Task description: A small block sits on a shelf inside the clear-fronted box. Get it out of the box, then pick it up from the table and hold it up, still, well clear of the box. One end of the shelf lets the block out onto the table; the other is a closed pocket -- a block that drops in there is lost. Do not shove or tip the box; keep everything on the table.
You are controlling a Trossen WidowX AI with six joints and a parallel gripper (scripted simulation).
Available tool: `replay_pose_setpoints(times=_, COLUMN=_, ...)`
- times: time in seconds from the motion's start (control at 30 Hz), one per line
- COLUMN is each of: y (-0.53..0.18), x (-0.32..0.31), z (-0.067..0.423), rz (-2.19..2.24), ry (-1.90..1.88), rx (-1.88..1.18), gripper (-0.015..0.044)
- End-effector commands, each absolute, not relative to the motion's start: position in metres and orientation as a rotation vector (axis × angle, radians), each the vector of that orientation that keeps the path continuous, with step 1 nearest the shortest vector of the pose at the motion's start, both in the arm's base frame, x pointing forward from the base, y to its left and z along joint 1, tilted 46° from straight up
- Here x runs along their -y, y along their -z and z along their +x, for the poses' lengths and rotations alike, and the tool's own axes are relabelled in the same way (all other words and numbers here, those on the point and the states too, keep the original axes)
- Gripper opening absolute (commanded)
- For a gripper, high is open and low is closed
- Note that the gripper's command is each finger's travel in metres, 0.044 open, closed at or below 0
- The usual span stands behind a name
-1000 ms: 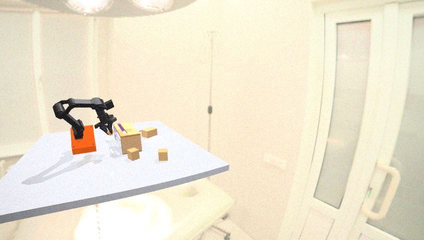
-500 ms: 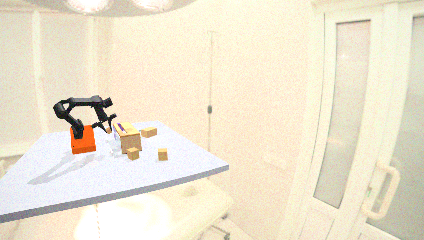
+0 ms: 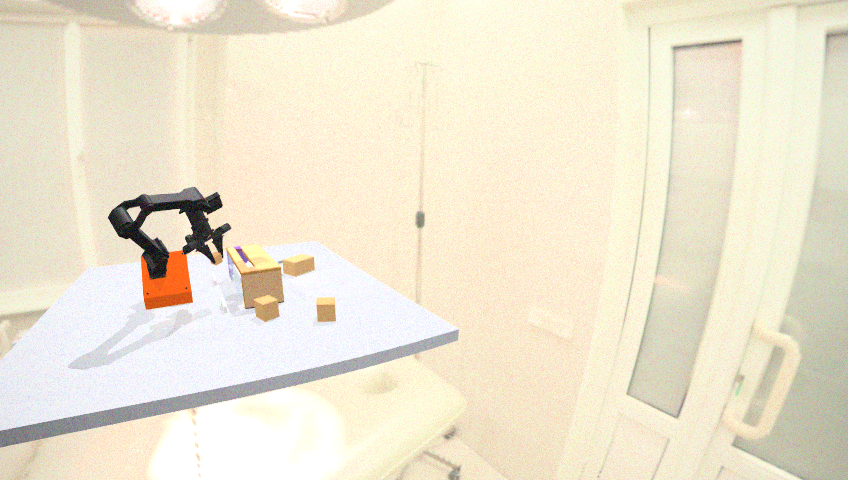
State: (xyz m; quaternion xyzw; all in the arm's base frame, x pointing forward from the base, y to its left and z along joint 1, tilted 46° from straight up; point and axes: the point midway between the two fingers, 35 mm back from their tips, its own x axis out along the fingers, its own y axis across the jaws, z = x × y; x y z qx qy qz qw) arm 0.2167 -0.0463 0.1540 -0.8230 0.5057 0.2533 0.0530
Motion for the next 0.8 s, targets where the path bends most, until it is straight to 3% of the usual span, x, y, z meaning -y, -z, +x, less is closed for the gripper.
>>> replay_pose_setpoints(times=0.0, y=-0.1561, x=0.0432, z=0.2168, rz=-2.641, ry=-0.920, rx=-1.538, gripper=0.0000)
replay_pose_setpoints(times=0.3, y=-0.1620, x=0.0370, z=0.2162, rz=-2.909, ry=-1.254, rx=-1.506, gripper=0.0000)
replay_pose_setpoints(times=0.77, y=-0.1621, x=0.0369, z=0.2162, rz=-2.914, ry=-1.261, rx=-1.505, gripper=0.0000)
